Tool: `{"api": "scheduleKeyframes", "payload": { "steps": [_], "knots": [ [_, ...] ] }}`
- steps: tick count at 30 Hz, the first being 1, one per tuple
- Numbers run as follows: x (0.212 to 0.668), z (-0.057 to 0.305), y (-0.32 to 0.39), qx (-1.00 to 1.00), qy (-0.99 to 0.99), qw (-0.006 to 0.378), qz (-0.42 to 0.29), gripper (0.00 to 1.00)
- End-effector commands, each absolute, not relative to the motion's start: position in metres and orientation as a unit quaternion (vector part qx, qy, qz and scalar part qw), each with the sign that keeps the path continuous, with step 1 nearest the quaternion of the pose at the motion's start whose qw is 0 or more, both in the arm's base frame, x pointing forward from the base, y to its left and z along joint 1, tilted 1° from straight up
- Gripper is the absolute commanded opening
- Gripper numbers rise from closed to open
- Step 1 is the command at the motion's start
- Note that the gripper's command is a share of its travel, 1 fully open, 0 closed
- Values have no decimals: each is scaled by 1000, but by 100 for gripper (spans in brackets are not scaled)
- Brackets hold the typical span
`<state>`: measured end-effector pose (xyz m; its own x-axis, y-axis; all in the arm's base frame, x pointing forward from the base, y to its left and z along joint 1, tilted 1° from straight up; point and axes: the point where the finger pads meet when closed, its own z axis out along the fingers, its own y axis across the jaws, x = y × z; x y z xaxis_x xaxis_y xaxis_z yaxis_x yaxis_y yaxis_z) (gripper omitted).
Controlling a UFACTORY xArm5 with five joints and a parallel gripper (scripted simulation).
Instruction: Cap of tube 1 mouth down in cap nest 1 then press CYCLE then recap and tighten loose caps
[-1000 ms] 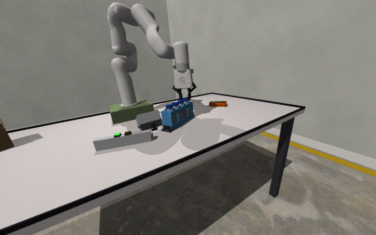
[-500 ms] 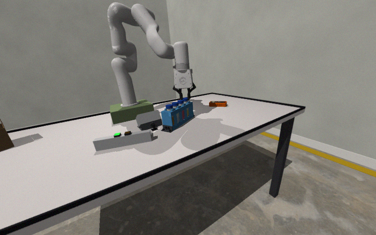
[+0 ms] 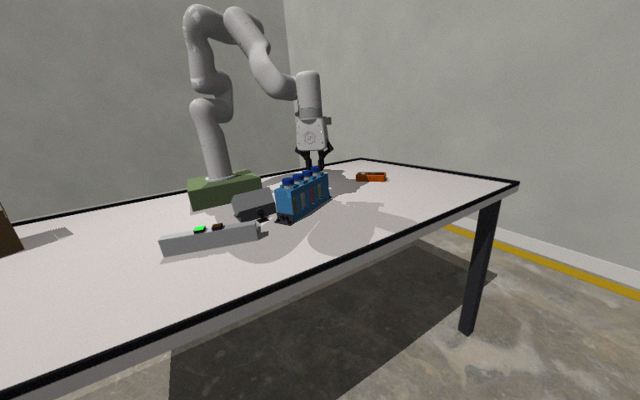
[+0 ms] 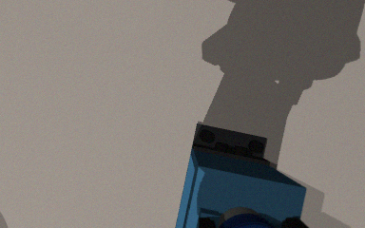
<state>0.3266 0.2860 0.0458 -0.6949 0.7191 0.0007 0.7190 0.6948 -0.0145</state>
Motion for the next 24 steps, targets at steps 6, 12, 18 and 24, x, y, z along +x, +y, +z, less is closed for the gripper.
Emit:
{"api": "scheduleKeyframes", "payload": {
  "steps": [6,12,18,24],
  "knots": [
    [327,46,287,-528,-849,-1,6,0],
    [327,46,287,-610,-792,-1,6,0],
    [327,46,287,-643,-765,-1,6,0],
    [327,46,287,-643,-765,-1,6,46]
  ]
}}
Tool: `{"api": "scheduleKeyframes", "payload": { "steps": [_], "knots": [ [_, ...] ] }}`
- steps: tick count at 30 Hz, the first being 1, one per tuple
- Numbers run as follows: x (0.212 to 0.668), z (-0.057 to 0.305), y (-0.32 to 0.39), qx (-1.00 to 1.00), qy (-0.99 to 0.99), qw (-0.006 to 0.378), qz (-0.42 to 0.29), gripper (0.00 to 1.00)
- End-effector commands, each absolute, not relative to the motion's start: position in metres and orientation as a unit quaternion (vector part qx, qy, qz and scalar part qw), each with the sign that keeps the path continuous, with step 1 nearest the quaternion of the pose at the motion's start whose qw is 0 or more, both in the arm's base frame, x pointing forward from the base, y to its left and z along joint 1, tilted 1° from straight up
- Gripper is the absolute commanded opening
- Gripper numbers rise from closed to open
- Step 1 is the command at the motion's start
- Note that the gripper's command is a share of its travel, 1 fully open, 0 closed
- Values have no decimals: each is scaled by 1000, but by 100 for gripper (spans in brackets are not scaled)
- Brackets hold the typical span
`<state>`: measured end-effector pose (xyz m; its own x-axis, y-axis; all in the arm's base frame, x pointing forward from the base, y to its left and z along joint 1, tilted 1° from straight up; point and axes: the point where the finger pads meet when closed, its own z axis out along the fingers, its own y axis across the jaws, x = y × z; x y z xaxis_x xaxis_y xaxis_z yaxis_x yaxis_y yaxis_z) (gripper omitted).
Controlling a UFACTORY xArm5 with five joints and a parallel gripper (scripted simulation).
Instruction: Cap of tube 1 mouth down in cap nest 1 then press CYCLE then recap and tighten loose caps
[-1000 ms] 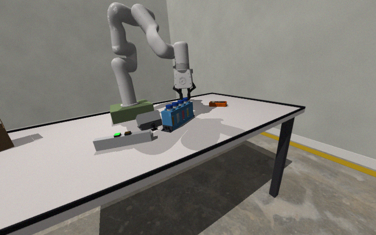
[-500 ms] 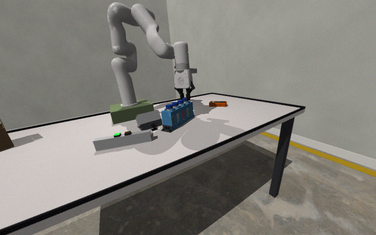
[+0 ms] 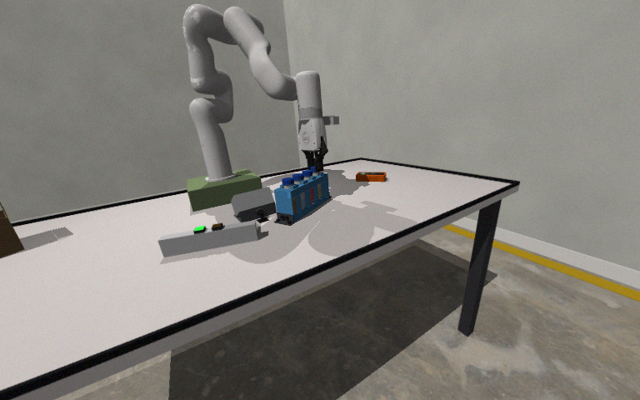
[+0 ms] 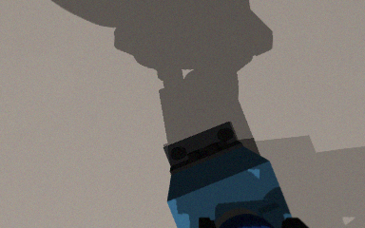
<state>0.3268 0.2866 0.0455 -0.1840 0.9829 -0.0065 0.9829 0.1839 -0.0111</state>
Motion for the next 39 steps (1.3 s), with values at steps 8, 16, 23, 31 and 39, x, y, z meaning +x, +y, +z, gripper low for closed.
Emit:
{"api": "scheduleKeyframes", "payload": {
  "steps": [8,16,23,31,39],
  "knots": [
    [327,46,287,-643,-765,-1,6,46],
    [327,47,287,-580,-814,-1,6,46],
    [327,47,287,-461,-887,0,6,46],
    [327,47,287,-351,-936,1,6,46],
    [327,47,287,-198,-980,2,6,46]
  ]
}}
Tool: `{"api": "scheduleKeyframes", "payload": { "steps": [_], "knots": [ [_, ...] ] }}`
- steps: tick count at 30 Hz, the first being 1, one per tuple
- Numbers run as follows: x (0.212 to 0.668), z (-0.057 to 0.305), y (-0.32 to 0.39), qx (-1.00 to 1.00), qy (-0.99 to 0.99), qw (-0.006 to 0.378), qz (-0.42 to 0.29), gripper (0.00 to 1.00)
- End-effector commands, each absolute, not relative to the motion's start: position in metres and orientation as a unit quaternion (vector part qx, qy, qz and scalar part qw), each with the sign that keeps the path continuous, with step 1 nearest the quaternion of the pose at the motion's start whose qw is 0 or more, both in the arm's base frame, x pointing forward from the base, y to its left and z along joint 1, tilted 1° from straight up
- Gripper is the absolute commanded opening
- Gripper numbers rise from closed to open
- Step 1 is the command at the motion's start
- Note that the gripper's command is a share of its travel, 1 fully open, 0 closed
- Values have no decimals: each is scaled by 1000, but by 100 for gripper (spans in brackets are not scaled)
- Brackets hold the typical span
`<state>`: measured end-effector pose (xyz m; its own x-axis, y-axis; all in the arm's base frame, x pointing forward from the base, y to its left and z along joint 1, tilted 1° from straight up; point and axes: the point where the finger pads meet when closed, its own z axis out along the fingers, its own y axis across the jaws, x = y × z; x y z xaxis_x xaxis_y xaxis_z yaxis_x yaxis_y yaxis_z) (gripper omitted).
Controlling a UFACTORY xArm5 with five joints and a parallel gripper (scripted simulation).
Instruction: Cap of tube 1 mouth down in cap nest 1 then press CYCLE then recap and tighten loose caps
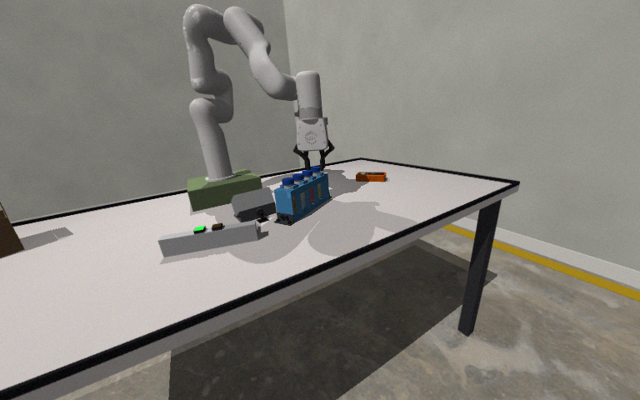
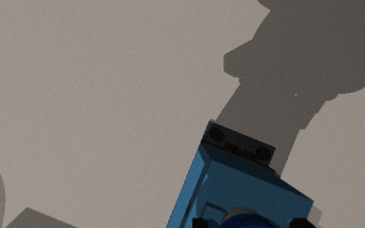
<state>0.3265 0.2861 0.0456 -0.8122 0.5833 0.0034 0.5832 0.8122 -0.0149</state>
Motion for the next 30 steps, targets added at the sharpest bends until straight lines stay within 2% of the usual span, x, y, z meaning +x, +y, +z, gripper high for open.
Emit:
{"api": "scheduleKeyframes", "payload": {
  "steps": [1,5,13,14,28,30],
  "knots": [
    [327,47,287,-178,-984,2,6,46],
    [327,47,287,-110,-994,2,6,46],
    [327,47,287,-110,-994,2,6,46],
    [327,47,287,-110,-994,2,6,0],
    [327,47,287,-110,-994,2,6,0],
    [327,47,287,-159,-987,2,6,0]
  ]
}}
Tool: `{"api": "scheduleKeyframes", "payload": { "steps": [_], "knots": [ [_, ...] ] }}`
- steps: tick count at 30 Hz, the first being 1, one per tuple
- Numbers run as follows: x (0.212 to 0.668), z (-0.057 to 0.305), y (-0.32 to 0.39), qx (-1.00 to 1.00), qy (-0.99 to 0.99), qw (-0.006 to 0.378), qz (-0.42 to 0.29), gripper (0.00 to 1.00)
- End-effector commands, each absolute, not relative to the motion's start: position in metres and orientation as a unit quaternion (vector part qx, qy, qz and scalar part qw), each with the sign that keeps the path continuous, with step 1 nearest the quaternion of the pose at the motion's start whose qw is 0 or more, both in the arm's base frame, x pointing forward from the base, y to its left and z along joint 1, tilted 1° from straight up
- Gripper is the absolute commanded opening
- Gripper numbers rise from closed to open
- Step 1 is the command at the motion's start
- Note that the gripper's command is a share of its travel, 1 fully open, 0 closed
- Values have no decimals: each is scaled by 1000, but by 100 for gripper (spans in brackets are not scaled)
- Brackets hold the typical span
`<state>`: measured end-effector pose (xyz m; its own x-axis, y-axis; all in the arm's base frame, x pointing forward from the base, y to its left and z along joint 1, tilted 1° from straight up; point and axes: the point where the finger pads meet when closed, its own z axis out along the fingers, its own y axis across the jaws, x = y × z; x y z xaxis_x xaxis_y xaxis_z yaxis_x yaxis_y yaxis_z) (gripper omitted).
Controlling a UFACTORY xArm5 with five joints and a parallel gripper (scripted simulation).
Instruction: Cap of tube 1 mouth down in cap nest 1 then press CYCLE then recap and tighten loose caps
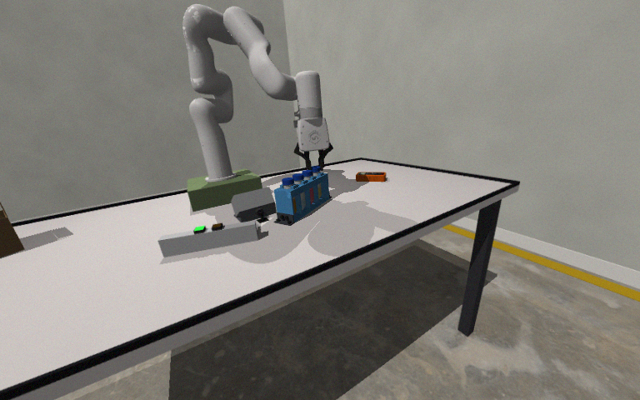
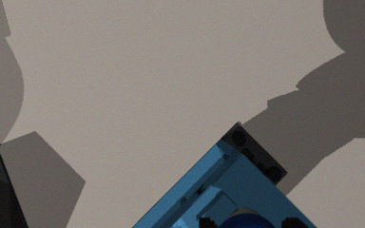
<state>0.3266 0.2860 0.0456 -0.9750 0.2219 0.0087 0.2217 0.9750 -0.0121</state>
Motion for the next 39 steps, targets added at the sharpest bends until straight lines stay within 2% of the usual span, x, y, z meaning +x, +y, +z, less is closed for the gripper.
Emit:
{"api": "scheduleKeyframes", "payload": {
  "steps": [1,24,39],
  "knots": [
    [327,47,287,-184,-983,2,6,0],
    [327,46,287,-601,-799,-1,6,0],
    [327,46,287,-780,-625,-3,6,0]
  ]
}}
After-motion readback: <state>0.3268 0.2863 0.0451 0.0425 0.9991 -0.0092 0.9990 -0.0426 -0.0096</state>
